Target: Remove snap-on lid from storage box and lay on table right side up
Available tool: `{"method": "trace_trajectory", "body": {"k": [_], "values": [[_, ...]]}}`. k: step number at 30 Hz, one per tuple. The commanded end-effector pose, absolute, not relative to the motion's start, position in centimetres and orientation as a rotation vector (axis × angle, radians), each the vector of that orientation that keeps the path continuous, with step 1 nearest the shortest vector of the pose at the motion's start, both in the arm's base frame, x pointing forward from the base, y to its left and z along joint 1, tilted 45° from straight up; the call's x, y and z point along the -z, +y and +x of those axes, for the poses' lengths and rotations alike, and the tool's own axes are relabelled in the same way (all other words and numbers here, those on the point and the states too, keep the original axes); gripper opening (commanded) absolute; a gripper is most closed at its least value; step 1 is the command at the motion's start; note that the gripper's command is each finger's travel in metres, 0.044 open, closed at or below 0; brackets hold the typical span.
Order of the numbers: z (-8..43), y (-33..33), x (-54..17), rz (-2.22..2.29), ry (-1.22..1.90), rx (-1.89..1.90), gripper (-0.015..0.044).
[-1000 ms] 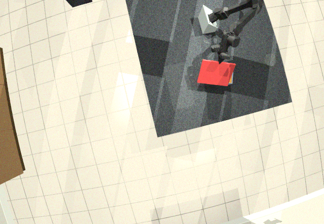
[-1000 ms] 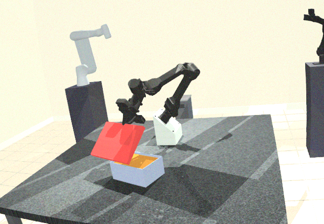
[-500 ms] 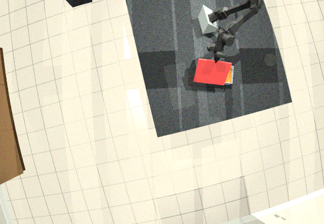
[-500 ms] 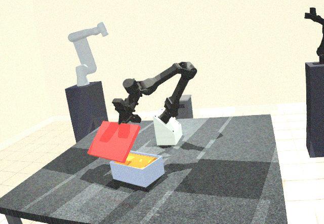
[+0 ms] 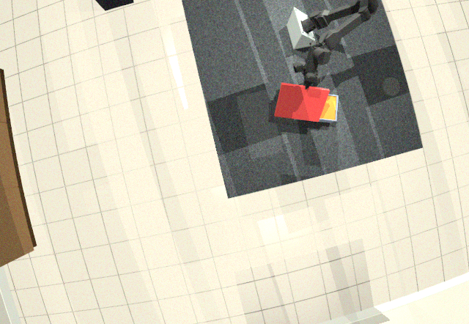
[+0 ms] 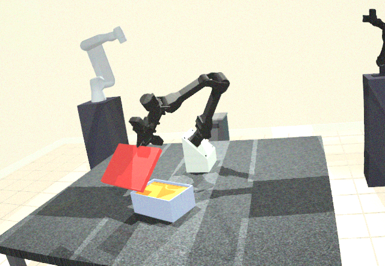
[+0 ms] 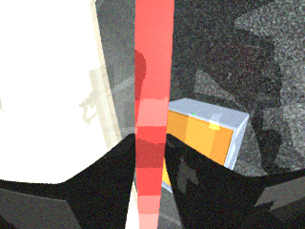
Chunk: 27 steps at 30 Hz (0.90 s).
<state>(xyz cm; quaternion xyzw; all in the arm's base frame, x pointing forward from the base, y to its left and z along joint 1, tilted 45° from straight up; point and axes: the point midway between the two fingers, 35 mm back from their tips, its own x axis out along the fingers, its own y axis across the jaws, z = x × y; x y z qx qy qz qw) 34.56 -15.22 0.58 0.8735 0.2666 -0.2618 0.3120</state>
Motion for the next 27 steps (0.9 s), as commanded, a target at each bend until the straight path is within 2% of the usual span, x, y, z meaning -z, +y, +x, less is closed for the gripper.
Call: {"method": "trace_trajectory", "body": {"k": [1,27], "values": [[34.4,-16.0,-0.2,2.300,0.697,0.681,0.0000],[32.2,-19.5,3.1,2.297,0.695,0.682,0.0000]]}}
